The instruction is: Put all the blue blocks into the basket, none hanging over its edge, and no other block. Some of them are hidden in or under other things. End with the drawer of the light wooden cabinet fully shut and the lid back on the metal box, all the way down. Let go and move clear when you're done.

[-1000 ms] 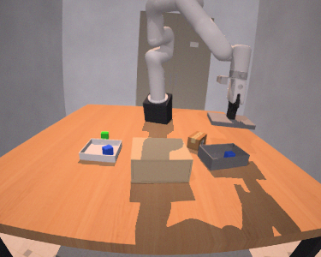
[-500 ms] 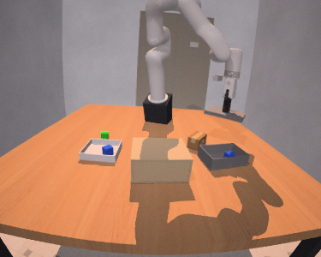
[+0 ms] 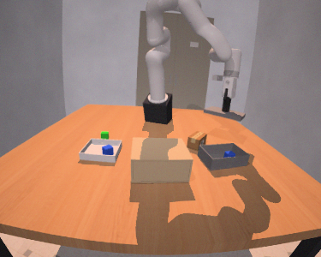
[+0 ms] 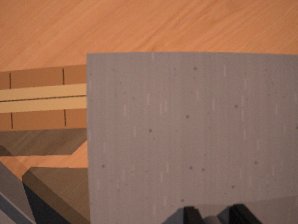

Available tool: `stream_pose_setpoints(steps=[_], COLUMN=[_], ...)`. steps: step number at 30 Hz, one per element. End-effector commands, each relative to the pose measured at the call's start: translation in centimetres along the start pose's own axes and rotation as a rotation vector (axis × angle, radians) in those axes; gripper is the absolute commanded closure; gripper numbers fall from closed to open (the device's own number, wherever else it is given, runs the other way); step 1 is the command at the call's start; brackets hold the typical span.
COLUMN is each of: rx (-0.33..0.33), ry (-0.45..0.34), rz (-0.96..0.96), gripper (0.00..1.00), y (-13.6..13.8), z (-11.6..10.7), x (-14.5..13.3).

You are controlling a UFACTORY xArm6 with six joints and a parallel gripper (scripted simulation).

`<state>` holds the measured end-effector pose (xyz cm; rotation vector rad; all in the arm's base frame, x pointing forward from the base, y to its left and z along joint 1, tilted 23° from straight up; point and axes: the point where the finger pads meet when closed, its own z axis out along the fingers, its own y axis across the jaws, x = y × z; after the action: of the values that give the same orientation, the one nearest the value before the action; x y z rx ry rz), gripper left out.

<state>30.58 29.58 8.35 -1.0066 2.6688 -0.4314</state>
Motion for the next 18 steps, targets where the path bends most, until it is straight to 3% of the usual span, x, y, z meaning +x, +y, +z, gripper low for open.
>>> stream_pose_setpoints(steps=[1, 18], rx=[-0.001, -0.001], ry=[-0.004, -0.004], rz=[0.000, 0.001], gripper=[1.00, 1.00], y=[0.03, 0.03], z=[-0.10, 0.69], x=[-0.14, -0.14])
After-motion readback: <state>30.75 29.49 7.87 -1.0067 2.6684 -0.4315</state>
